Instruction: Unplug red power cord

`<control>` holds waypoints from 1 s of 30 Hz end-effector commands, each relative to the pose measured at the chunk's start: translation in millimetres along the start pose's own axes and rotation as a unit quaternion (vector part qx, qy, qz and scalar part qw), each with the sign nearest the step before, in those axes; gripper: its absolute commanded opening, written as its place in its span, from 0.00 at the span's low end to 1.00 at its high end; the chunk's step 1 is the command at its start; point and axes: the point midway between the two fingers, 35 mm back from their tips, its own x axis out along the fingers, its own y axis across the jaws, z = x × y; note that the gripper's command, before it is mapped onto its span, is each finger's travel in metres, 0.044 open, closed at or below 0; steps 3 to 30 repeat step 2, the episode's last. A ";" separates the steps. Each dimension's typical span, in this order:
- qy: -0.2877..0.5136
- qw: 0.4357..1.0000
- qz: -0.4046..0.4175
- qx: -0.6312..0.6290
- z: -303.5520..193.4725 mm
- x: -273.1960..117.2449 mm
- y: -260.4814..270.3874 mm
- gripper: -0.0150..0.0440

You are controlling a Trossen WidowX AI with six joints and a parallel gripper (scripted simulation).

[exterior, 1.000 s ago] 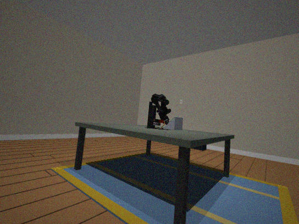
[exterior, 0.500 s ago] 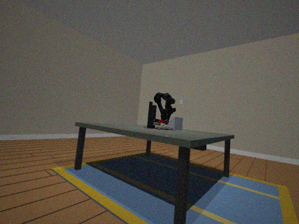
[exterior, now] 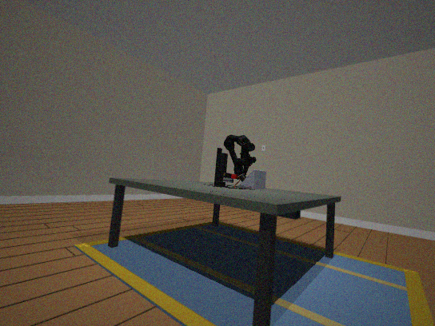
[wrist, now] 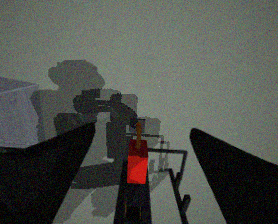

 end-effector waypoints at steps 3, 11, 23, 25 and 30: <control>0.000 1.000 0.003 0.001 0.5 0.2 0.8 1.00; 0.000 1.000 0.003 0.001 0.5 0.2 0.8 1.00; 0.000 1.000 0.003 0.001 0.5 0.2 0.8 1.00; 0.000 1.000 0.003 0.001 0.5 0.2 0.8 1.00; 0.000 1.000 0.003 0.001 0.5 0.2 0.8 1.00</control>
